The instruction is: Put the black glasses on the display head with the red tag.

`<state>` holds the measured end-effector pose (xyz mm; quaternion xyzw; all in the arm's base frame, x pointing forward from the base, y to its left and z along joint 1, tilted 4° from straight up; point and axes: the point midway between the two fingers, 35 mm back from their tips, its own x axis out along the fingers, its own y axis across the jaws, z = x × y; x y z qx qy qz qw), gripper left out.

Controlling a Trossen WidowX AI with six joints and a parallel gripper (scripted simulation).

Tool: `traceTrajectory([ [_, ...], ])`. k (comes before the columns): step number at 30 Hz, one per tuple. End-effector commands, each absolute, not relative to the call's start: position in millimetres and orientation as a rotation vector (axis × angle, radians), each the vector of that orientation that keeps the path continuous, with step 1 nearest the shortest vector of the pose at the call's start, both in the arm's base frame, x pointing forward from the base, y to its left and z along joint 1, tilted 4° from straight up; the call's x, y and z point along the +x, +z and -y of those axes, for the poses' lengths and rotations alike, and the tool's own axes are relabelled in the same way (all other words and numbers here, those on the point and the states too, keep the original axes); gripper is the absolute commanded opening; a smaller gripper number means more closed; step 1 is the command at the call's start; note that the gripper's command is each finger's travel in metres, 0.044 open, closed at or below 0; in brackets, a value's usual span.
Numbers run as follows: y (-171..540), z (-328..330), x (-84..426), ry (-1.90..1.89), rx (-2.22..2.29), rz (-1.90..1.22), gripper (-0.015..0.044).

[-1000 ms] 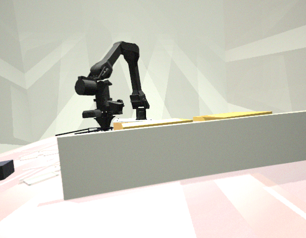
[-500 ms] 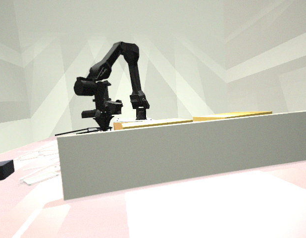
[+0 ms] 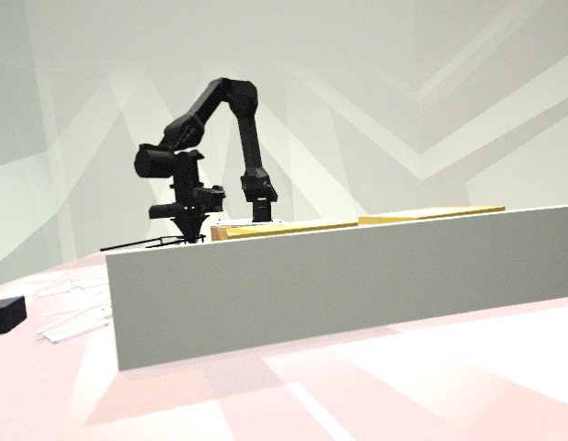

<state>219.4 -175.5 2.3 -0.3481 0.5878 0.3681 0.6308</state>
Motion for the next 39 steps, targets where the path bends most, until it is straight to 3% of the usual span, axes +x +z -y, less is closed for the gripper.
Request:
traceTrajectory([
  [1,3.1,178.7,217.6,0.837,-0.803,-1.346,0.0],
  [39,3.1,177.4,216.9,0.837,-0.802,-1.346,0.0],
])
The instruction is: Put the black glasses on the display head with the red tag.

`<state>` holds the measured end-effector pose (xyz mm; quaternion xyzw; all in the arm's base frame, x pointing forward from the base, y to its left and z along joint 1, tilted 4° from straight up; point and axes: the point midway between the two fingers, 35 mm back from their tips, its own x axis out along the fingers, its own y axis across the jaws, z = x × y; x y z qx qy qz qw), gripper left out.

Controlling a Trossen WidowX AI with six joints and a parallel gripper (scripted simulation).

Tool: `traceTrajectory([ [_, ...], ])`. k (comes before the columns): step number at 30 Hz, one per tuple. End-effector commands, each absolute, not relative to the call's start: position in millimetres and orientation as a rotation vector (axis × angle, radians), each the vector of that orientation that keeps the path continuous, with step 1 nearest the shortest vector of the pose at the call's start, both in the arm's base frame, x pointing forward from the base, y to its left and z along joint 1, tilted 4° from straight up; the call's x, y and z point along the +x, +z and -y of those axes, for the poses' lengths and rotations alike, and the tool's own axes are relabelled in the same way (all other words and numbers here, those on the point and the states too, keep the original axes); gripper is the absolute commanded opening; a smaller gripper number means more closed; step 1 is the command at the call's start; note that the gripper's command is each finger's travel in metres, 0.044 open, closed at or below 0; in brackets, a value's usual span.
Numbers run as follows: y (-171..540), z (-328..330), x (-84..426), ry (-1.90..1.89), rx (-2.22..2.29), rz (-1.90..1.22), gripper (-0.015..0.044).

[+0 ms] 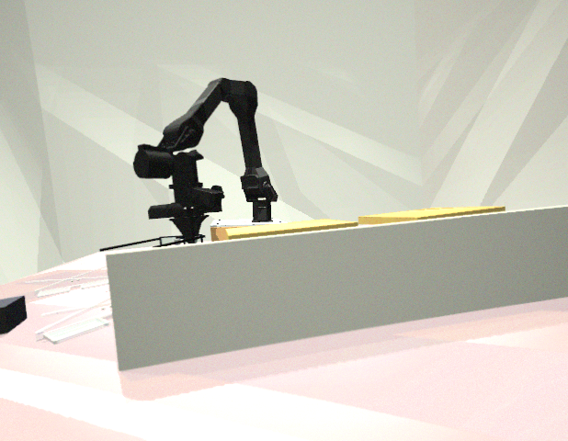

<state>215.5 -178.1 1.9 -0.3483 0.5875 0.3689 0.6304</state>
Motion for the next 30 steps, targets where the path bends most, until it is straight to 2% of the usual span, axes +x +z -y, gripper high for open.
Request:
traceTrajectory([
  [1,4,177,217,0.837,-0.802,-1.346,0.0],
  [11,59,176,218,0.837,-0.803,-1.346,0.0],
  [17,64,173,219,0.851,-0.818,-1.34,0.0],
  [30,68,122,245,1.195,-1.186,-1.146,0.0],
])
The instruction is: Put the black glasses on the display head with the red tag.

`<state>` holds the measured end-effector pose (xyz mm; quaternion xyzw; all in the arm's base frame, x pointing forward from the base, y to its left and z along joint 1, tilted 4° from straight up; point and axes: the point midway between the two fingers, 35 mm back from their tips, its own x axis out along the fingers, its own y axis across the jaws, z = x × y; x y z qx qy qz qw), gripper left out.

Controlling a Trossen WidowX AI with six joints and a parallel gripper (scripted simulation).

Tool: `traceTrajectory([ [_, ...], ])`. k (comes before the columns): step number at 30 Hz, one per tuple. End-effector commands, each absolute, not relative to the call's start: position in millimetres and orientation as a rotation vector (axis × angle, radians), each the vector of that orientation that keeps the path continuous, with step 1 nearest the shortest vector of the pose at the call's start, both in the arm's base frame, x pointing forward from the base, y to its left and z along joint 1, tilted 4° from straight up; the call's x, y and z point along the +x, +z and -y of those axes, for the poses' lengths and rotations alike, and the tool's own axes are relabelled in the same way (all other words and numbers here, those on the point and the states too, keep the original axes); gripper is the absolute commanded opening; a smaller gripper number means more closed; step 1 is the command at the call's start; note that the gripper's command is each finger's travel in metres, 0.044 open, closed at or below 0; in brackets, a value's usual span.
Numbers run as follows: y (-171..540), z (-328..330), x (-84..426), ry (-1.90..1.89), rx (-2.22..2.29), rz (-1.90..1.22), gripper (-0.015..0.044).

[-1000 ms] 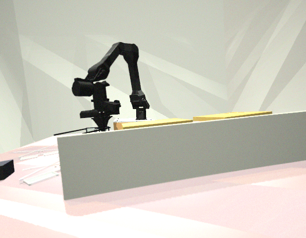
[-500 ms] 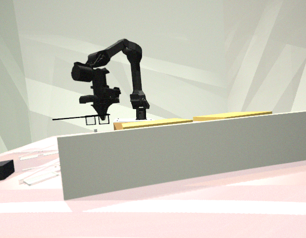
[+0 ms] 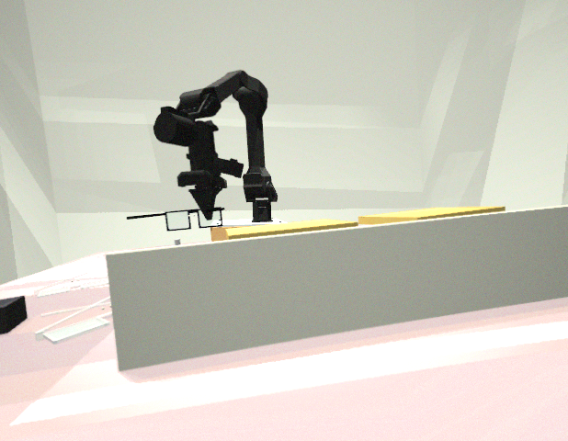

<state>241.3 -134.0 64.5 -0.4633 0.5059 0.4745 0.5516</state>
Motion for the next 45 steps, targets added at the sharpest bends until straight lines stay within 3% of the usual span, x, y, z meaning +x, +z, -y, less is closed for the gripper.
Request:
traceTrajectory([
  [1,68,117,247,1.223,-1.216,-1.126,0.0],
  [20,74,29,264,1.726,-1.765,-0.643,0.0],
  [39,79,-55,251,2.125,-2.224,0.059,0.0],
  [45,77,-59,250,2.138,-2.24,0.092,0.0],
])
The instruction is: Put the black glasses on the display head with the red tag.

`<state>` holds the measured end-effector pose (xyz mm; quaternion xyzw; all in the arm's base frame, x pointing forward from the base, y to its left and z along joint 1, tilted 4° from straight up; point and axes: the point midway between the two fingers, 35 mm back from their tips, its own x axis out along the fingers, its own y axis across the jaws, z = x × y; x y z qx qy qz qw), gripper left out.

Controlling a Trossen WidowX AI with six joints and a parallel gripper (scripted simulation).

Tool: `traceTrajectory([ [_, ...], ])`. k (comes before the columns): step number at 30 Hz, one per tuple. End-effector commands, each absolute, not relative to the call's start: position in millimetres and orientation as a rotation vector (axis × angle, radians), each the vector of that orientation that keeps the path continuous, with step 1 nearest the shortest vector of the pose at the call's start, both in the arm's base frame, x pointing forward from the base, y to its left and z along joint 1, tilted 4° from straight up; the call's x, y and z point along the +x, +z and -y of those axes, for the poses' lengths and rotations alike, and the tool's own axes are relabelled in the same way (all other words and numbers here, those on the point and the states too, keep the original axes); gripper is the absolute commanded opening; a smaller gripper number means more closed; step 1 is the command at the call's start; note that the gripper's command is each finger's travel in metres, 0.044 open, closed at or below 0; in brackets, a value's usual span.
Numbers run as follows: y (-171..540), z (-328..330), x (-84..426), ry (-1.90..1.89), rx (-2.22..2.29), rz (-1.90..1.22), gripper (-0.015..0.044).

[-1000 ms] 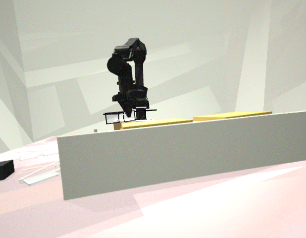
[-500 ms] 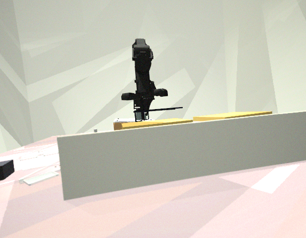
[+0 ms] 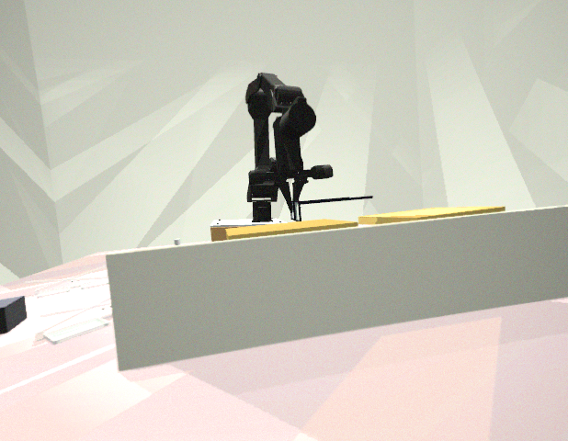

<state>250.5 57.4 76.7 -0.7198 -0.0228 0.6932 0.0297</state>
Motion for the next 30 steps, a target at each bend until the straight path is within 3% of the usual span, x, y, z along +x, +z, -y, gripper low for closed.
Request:
traceTrajectory([
  [1,76,-59,250,2.138,-2.24,0.092,0.0],
  [30,44,-62,256,2.138,-2.24,0.094,0.0],
])
